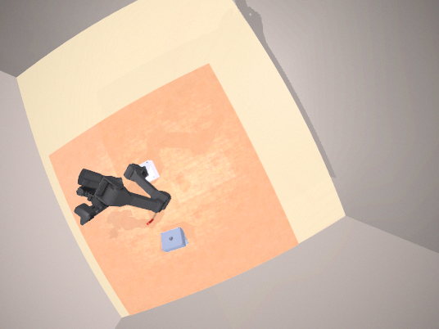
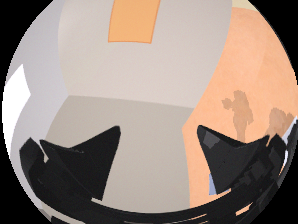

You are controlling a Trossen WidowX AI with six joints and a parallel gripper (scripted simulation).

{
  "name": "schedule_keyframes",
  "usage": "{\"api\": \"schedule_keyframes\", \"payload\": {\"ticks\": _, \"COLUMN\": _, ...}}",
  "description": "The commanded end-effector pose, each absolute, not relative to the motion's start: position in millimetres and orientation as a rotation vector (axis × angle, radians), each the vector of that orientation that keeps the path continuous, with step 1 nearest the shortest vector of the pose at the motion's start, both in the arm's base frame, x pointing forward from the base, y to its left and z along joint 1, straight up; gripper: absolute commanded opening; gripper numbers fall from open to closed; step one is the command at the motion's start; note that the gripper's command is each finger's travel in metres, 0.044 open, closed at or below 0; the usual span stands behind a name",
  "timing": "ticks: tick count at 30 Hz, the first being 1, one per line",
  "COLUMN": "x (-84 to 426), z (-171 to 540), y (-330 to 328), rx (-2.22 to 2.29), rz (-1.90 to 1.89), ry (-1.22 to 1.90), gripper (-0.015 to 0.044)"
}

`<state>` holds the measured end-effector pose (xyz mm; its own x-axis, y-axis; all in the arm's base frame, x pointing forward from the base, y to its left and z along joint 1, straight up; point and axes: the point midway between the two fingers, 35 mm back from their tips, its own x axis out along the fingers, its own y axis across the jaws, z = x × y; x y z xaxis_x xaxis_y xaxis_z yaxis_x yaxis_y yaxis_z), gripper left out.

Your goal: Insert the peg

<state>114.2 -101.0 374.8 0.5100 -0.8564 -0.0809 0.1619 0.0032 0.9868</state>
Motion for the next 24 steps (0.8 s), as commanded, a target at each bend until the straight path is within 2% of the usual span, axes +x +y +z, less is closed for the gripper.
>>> {"api": "schedule_keyframes", "payload": {"ticks": 1, "x": 114, "z": 375, "y": -101, "rx": 1.332, "rz": -0.902, "ry": -0.675, "gripper": 0.0426}}
{"api": "schedule_keyframes", "payload": {"ticks": 2, "x": 113, "z": 375, "y": -101, "rx": 1.334, "rz": -0.901, "ry": -0.671, "gripper": 0.0440}}
{"api": "schedule_keyframes", "payload": {"ticks": 24, "x": 93, "z": 363, "y": -115, "rx": 1.409, "rz": -0.870, "ry": -0.457, "gripper": 0.0440}}
